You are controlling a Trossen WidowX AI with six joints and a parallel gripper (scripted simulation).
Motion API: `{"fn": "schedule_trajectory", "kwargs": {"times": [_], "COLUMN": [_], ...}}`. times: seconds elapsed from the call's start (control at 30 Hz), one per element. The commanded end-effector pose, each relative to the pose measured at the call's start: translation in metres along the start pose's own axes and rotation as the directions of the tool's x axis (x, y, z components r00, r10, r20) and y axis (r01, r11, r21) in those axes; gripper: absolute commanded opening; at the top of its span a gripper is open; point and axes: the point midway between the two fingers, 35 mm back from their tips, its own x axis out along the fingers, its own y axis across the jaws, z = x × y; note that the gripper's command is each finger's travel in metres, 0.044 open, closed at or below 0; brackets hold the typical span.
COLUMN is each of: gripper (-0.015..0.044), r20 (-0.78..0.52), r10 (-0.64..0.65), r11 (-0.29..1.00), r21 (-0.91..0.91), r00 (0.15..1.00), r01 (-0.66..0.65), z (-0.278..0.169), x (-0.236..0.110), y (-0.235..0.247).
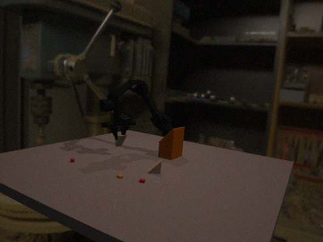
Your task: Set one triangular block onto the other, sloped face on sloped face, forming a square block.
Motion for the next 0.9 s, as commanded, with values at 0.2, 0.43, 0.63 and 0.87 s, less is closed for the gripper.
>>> {"fn": "schedule_trajectory", "kwargs": {"times": [0.2, 0.43, 0.63, 0.87], "gripper": [0.0000, 0.0000, 0.0000, 0.0000], "r20": [-0.073, -0.120, -0.160, -0.176], "r10": [-0.003, -0.009, -0.018, -0.023], "r11": [0.938, 0.829, 0.699, 0.636], "r21": [-0.347, -0.556, -0.708, -0.762], "r00": [0.997, 0.993, 0.987, 0.984], "r01": [-0.023, -0.059, -0.102, -0.122], "z": [0.0000, 0.0005, 0.0010, 0.0013], "x": [-0.0042, -0.0073, -0.0104, -0.0118], "y": [-0.0037, -0.0063, -0.0088, -0.0099]}}
